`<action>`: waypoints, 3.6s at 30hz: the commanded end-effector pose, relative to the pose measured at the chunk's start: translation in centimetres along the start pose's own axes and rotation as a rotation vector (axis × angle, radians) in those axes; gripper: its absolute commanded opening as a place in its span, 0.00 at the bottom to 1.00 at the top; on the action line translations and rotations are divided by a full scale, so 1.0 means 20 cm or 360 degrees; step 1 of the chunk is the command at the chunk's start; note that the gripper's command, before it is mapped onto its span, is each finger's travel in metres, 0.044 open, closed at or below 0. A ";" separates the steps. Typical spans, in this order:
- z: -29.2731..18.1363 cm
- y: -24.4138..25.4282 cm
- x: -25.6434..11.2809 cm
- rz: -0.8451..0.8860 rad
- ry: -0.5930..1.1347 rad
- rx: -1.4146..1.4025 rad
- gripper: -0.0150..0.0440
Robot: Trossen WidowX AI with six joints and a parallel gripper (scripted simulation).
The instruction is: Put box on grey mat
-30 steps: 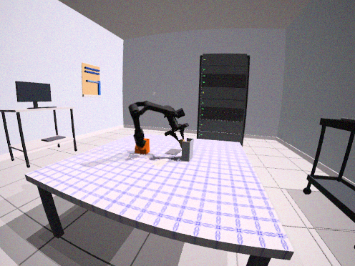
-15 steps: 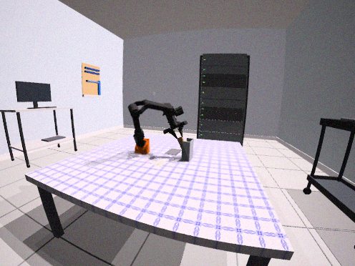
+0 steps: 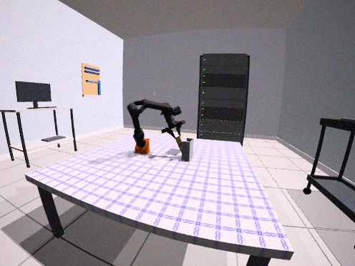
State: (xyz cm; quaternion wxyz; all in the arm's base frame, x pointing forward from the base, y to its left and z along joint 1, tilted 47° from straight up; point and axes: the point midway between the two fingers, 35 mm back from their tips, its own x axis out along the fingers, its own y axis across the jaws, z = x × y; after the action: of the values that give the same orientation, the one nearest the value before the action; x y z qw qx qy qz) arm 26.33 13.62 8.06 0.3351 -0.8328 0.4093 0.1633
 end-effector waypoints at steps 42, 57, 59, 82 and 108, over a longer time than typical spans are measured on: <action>-0.13 0.19 -0.10 0.0001 0.0000 0.0002 0.51; -0.16 0.21 -0.05 0.0001 -0.0001 0.0001 0.51; -0.16 0.21 -0.04 0.0002 -0.0002 0.0001 0.51; -0.15 0.29 0.09 0.0010 -0.0002 -0.0003 0.55; -0.15 0.16 0.13 0.0306 0.0000 0.0002 0.65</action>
State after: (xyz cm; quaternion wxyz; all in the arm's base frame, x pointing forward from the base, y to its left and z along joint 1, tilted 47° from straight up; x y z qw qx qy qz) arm 24.90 8.55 7.51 0.3230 -0.8016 0.4671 0.1870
